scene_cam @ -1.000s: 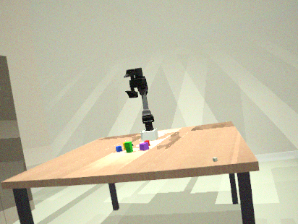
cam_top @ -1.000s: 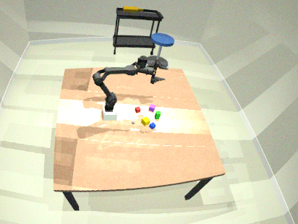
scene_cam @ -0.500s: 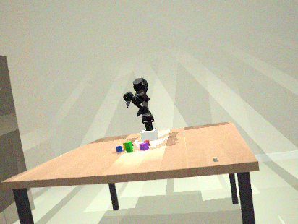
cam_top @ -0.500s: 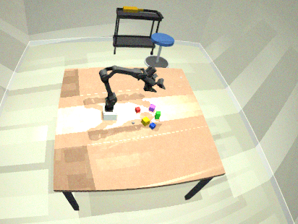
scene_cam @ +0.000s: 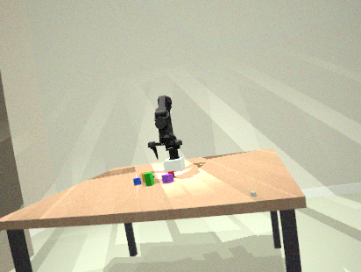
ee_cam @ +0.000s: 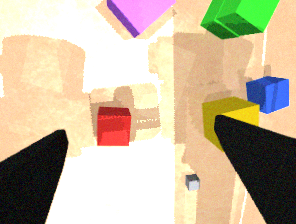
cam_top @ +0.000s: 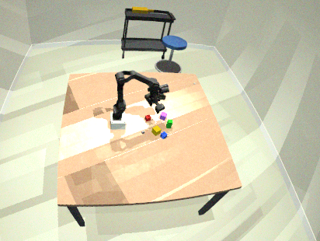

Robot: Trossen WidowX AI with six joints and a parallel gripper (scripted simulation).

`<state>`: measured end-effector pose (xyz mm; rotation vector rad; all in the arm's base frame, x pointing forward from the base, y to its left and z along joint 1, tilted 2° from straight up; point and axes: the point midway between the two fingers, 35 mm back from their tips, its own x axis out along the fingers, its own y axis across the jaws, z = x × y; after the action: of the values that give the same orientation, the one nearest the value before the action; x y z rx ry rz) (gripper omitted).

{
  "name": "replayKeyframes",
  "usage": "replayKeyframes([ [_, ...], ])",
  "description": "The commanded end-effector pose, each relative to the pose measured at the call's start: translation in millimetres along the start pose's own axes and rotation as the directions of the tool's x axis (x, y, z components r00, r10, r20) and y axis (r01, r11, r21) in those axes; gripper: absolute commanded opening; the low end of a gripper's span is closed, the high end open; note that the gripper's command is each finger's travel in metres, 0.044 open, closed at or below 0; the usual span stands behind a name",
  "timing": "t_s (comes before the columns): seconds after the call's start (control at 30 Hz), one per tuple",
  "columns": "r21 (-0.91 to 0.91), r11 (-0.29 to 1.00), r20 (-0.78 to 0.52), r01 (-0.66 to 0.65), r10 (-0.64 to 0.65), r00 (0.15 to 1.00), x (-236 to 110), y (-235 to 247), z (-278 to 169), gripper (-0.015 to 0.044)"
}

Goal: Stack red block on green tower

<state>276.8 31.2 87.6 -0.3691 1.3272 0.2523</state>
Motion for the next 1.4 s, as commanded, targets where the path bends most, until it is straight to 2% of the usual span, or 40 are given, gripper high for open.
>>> replayKeyframes([
  [0.0, 0.147, 0.987, -0.127, -0.063, 0.082, 0.989, 9.5, 12.9, -21.2, 0.044],
  [0.33, 0.172, 0.983, -0.147, -0.069, 0.095, 0.985, 10.6, 15.7, -25.6, 0.044],
  [0.6, 0.172, 0.983, -0.147, -0.069, 0.095, 0.985, 55.3, 20.4, -33.0, 0.044],
  [1.37, 0.172, 0.983, -0.148, -0.069, 0.095, 0.984, 84.3, 24.1, -38.4, 0.044],
])
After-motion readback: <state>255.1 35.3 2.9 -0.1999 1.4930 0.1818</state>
